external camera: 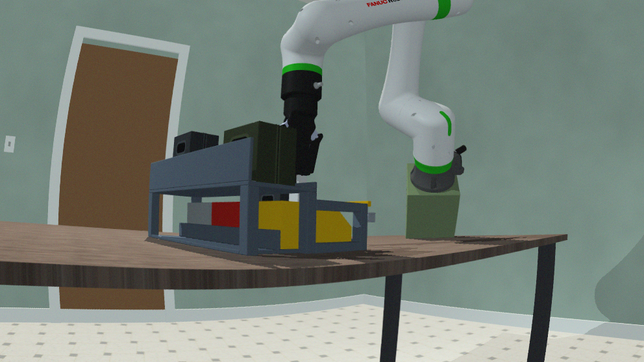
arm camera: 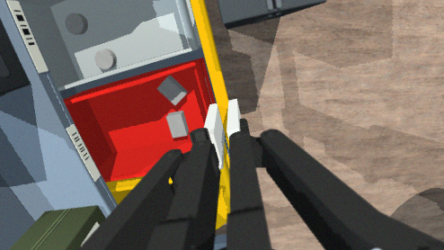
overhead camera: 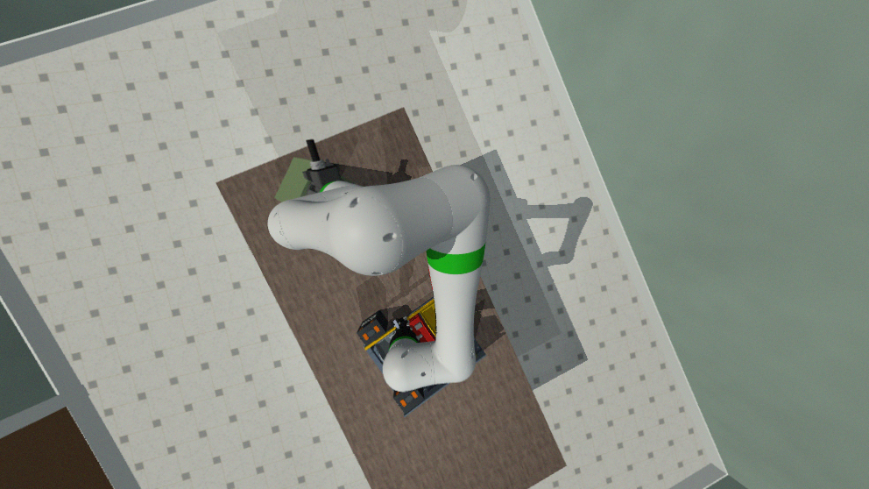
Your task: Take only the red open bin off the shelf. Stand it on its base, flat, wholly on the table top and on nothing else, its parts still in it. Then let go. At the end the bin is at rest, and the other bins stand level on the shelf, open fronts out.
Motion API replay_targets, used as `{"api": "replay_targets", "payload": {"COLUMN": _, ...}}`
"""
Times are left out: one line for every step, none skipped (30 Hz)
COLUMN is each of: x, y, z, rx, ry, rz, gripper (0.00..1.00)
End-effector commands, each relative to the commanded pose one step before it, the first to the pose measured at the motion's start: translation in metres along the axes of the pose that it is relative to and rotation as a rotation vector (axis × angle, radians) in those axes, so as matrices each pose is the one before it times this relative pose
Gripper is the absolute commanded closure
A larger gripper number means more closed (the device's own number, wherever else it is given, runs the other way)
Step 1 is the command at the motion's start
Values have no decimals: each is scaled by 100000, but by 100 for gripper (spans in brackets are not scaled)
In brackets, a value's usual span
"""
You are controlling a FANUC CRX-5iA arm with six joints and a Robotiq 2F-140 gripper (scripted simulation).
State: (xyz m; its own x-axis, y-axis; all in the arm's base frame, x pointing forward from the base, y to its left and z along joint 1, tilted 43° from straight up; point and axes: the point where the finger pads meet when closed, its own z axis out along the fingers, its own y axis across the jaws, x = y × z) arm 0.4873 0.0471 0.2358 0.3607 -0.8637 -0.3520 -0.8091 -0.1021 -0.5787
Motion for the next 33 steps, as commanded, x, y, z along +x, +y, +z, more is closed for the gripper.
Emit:
{"api": "replay_targets", "payload": {"x": 15, "y": -15, "z": -20, "rx": 38, "ry": 23, "rz": 7, "gripper": 100}}
{"api": "replay_targets", "payload": {"x": 0, "y": 0, "z": -1100, "rx": 0, "ry": 0, "rz": 0, "gripper": 100}}
{"api": "replay_targets", "payload": {"x": 0, "y": 0, "z": -1100, "rx": 0, "ry": 0, "rz": 0, "gripper": 100}}
{"api": "replay_targets", "payload": {"x": 0, "y": 0, "z": -1100, "rx": 0, "ry": 0, "rz": 0, "gripper": 100}}
{"api": "replay_targets", "payload": {"x": 0, "y": 0, "z": -1100, "rx": 0, "ry": 0, "rz": 0, "gripper": 100}}
{"api": "replay_targets", "payload": {"x": 0, "y": 0, "z": -1100, "rx": 0, "ry": 0, "rz": 0, "gripper": 100}}
{"api": "replay_targets", "payload": {"x": 0, "y": 0, "z": 0, "rx": 0, "ry": 0, "rz": 0, "gripper": 100}}
{"api": "replay_targets", "payload": {"x": 0, "y": 0, "z": 0, "rx": 0, "ry": 0, "rz": 0, "gripper": 100}}
{"api": "replay_targets", "payload": {"x": 0, "y": 0, "z": 0, "rx": 0, "ry": 0, "rz": 0, "gripper": 100}}
{"api": "replay_targets", "payload": {"x": 0, "y": 0, "z": 0, "rx": 0, "ry": 0, "rz": 0, "gripper": 100}}
{"api": "replay_targets", "payload": {"x": 0, "y": 0, "z": 0, "rx": 0, "ry": 0, "rz": 0, "gripper": 100}}
{"api": "replay_targets", "payload": {"x": 0, "y": 0, "z": 0, "rx": 0, "ry": 0, "rz": 0, "gripper": 100}}
{"api": "replay_targets", "payload": {"x": 0, "y": 0, "z": 0, "rx": 0, "ry": 0, "rz": 0, "gripper": 100}}
{"api": "replay_targets", "payload": {"x": 0, "y": 0, "z": 0, "rx": 0, "ry": 0, "rz": 0, "gripper": 100}}
{"api": "replay_targets", "payload": {"x": 0, "y": 0, "z": 0, "rx": 0, "ry": 0, "rz": 0, "gripper": 100}}
{"api": "replay_targets", "payload": {"x": 0, "y": 0, "z": 0, "rx": 0, "ry": 0, "rz": 0, "gripper": 100}}
{"api": "replay_targets", "payload": {"x": 0, "y": 0, "z": 0, "rx": 0, "ry": 0, "rz": 0, "gripper": 100}}
{"api": "replay_targets", "payload": {"x": 0, "y": 0, "z": 0, "rx": 0, "ry": 0, "rz": 0, "gripper": 100}}
{"api": "replay_targets", "payload": {"x": -1, "y": 0, "z": -699, "rx": 0, "ry": 2, "rz": -2, "gripper": 100}}
{"api": "replay_targets", "payload": {"x": 0, "y": 0, "z": -701, "rx": 0, "ry": -1, "rz": 0, "gripper": 100}}
{"api": "replay_targets", "payload": {"x": 0, "y": 0, "z": -701, "rx": 0, "ry": -1, "rz": 0, "gripper": 100}}
{"api": "replay_targets", "payload": {"x": 0, "y": 0, "z": -701, "rx": 0, "ry": -1, "rz": 0, "gripper": 100}}
{"api": "replay_targets", "payload": {"x": 0, "y": 0, "z": -701, "rx": 0, "ry": -1, "rz": 0, "gripper": 100}}
{"api": "replay_targets", "payload": {"x": 0, "y": 0, "z": 0, "rx": 0, "ry": 0, "rz": 0, "gripper": 100}}
{"api": "replay_targets", "payload": {"x": 0, "y": 0, "z": 0, "rx": 0, "ry": 0, "rz": 0, "gripper": 100}}
{"api": "replay_targets", "payload": {"x": 0, "y": 0, "z": 0, "rx": 0, "ry": 0, "rz": 0, "gripper": 100}}
{"api": "replay_targets", "payload": {"x": 0, "y": 0, "z": 0, "rx": 0, "ry": 0, "rz": 0, "gripper": 100}}
{"api": "replay_targets", "payload": {"x": 0, "y": 0, "z": 0, "rx": 0, "ry": 0, "rz": 0, "gripper": 100}}
{"api": "replay_targets", "payload": {"x": 0, "y": 0, "z": 0, "rx": 0, "ry": 0, "rz": 0, "gripper": 100}}
{"api": "replay_targets", "payload": {"x": 0, "y": 0, "z": 0, "rx": 0, "ry": 0, "rz": 0, "gripper": 100}}
{"api": "replay_targets", "payload": {"x": 0, "y": 0, "z": 0, "rx": 0, "ry": 0, "rz": 0, "gripper": 100}}
{"api": "replay_targets", "payload": {"x": 0, "y": 0, "z": 0, "rx": 0, "ry": 0, "rz": 0, "gripper": 100}}
{"api": "replay_targets", "payload": {"x": 0, "y": 0, "z": 0, "rx": 0, "ry": 0, "rz": 0, "gripper": 100}}
